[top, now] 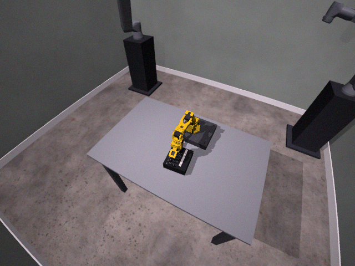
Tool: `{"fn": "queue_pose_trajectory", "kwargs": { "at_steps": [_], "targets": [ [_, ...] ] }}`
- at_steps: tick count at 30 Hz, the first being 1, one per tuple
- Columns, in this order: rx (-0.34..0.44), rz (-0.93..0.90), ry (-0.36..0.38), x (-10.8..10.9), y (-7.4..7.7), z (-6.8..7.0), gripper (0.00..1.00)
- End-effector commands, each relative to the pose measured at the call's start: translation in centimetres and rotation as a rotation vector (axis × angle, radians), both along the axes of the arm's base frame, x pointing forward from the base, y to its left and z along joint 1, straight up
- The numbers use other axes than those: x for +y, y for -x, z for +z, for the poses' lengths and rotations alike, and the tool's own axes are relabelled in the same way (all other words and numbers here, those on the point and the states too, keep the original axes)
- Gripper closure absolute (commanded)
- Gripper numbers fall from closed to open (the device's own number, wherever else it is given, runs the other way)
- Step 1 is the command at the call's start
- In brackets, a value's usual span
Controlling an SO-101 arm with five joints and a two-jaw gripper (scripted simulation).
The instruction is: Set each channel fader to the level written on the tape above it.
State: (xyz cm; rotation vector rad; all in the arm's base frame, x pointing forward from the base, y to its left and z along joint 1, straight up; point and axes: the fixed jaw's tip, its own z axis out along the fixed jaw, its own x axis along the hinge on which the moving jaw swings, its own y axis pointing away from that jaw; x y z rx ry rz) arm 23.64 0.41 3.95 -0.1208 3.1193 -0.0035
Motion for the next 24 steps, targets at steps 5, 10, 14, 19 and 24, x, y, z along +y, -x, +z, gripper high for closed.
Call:
{"fn": "queue_pose_trajectory", "kwargs": {
  "at_steps": [5, 10, 14, 19, 24],
  "targets": [
    [0.018, 0.009, -0.001, -0.13, 0.16, -0.22, 1.00],
    [0.018, 0.027, -0.001, -0.12, 0.19, -0.20, 1.00],
    [0.018, 0.039, -0.001, -0.12, 0.21, -0.18, 1.00],
    [0.018, 0.084, 0.000, -0.10, 0.29, -0.13, 1.00],
    [0.018, 0.151, 0.000, -0.08, 0.41, -0.04, 1.00]
  ]
}}
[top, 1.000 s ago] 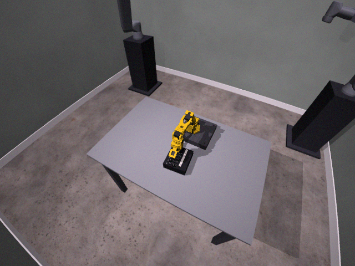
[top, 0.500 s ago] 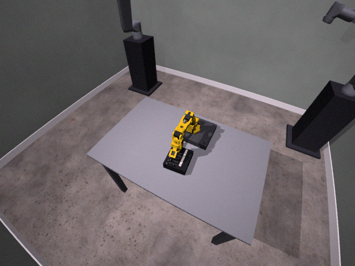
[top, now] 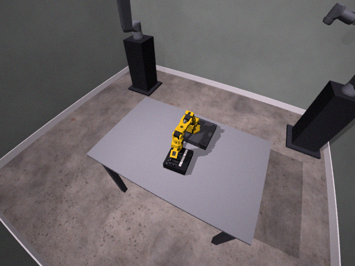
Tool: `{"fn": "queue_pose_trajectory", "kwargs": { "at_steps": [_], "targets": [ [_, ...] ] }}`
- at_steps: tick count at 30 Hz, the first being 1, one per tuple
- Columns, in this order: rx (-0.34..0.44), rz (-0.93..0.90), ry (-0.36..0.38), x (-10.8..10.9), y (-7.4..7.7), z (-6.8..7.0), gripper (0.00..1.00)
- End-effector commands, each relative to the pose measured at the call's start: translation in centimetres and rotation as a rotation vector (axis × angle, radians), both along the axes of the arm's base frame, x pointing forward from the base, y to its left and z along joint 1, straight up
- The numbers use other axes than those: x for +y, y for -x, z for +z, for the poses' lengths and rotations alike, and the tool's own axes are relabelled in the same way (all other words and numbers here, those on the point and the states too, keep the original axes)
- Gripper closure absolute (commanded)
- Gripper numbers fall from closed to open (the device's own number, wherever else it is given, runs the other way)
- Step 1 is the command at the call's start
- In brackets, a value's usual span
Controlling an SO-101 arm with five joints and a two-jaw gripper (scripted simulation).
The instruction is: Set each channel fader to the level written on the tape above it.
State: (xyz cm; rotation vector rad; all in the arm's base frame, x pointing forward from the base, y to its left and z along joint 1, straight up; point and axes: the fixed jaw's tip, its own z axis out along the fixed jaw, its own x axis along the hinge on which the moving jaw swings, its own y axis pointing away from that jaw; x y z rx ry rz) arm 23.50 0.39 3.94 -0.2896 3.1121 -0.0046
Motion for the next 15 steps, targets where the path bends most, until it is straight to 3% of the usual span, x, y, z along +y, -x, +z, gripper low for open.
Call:
{"fn": "queue_pose_trajectory", "kwargs": {
  "at_steps": [1, 15],
  "targets": [
    [0.014, 0.059, -0.001, -0.06, 0.29, -0.02, 1.00],
    [0.014, 0.333, 0.002, -0.02, 0.76, 0.31, 1.00]
  ]
}}
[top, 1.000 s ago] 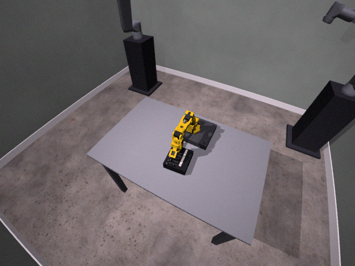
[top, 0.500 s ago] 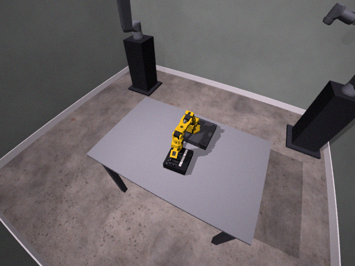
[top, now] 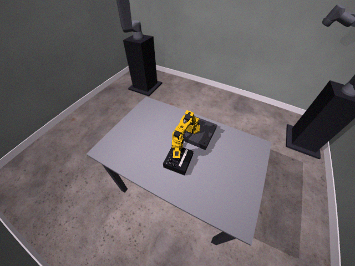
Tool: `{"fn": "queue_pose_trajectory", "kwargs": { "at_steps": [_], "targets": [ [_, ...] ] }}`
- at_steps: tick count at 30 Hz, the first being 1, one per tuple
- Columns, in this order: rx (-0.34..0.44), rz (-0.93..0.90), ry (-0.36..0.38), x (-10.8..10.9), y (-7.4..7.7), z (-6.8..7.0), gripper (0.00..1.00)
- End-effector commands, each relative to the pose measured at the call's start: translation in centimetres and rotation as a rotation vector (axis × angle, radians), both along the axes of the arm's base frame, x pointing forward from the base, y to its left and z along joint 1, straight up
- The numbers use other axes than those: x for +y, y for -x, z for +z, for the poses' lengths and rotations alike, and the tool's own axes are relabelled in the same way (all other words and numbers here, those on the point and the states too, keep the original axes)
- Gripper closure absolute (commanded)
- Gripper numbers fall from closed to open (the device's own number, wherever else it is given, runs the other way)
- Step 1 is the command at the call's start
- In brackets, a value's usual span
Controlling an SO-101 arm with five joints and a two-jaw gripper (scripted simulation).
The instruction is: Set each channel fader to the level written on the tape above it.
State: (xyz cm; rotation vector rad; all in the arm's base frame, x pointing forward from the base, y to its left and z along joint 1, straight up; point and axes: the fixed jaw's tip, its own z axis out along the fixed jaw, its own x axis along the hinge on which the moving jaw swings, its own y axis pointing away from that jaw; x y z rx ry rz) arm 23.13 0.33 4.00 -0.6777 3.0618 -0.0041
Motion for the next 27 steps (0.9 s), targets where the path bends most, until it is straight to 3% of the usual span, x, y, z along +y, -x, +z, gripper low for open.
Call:
{"fn": "queue_pose_trajectory", "kwargs": {
  "at_steps": [1, 9, 24, 27],
  "targets": [
    [0.004, 0.112, -0.001, 0.1, 0.4, 0.3, 1.00],
    [0.004, 0.304, 0.000, 0.0, 0.8, 0.5, 1.00],
    [0.004, 0.891, 0.002, -0.1, 1.6, 1.2, 1.00],
    [0.004, 0.934, 0.003, -0.1, 1.7, 1.2, 1.00]
  ]
}}
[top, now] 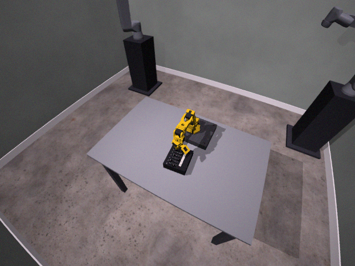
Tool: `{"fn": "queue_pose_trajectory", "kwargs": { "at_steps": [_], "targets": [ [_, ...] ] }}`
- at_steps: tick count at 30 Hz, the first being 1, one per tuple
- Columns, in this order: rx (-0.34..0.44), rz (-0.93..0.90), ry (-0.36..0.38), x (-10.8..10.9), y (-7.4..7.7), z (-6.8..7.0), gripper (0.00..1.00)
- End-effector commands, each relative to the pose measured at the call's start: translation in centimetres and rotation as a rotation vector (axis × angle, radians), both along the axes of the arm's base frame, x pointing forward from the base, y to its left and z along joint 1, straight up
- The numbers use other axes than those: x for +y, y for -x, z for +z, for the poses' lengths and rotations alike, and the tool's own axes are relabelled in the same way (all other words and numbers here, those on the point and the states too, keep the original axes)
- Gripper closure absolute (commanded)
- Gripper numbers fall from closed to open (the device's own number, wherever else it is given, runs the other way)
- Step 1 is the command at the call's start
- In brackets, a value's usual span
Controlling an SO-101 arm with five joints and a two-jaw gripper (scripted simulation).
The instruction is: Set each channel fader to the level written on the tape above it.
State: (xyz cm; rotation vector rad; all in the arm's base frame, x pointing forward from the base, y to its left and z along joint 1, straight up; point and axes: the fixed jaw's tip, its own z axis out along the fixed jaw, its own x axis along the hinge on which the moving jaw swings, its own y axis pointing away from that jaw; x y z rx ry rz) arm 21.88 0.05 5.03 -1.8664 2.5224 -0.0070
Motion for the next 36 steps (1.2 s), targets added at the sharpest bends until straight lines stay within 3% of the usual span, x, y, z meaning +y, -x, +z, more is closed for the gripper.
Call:
{"fn": "queue_pose_trajectory", "kwargs": {
  "at_steps": [1, 14, 16, 31, 36],
  "targets": [
    [0.004, 0.138, -0.001, 0.2, 0.5, 0.3, 1.00],
    [0.004, 0.702, 0.001, 0.0, 1.1, 0.9, 1.00],
    [0.004, 0.702, 0.001, 0.0, 1.1, 0.9, 1.00],
    [0.004, 1.289, 0.004, -0.1, 1.5, 1.4, 1.00],
    [0.004, 1.389, 0.004, -0.1, 1.5, 1.5, 1.00]
  ]
}}
